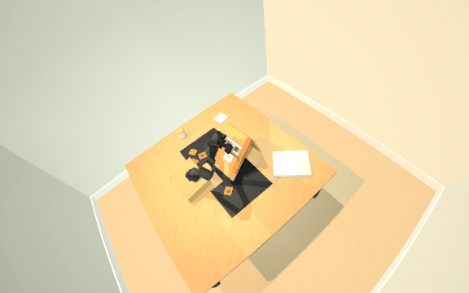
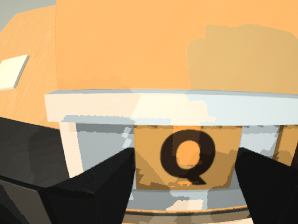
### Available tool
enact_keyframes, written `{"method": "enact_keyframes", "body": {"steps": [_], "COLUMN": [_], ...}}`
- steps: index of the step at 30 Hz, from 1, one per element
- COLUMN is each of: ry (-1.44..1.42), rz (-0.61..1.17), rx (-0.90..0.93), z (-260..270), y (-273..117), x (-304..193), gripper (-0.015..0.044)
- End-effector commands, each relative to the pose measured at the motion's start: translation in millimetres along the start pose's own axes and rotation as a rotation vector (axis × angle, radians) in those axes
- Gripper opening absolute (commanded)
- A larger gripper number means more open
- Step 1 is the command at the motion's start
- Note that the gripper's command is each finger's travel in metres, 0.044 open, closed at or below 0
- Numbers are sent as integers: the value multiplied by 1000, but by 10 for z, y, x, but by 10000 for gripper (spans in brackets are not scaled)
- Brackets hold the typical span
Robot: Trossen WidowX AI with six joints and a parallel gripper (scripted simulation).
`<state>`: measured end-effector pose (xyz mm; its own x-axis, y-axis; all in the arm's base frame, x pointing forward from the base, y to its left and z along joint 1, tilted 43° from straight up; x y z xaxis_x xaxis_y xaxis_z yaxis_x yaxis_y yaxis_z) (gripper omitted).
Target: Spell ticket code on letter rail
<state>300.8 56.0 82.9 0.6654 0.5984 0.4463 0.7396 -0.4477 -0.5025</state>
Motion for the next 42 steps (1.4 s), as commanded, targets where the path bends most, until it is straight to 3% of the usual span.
{"method": "enact_keyframes", "body": {"steps": [1, 30, 41, 42], "ry": [-1, -2, -1, -2], "rz": [-5, -5, -4, -5], "rx": [1, 0, 1, 1], "z": [-44, -205, -190, -190], "y": [-9, -9, -40, -57], "x": [3, -17, -24, -25], "gripper": [0, 0, 289, 295]}}
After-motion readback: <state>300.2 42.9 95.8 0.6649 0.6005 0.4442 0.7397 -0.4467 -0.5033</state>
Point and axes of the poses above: the point midway between the two fingers, 35 mm back from their tips, its own y axis out along the fingers, its own z axis across the jaws, x = y × z, the point moved 6 cm from there along -y, back along the fingers, and after that the axes turned 7 degrees about -y, right-handed, at the moved point
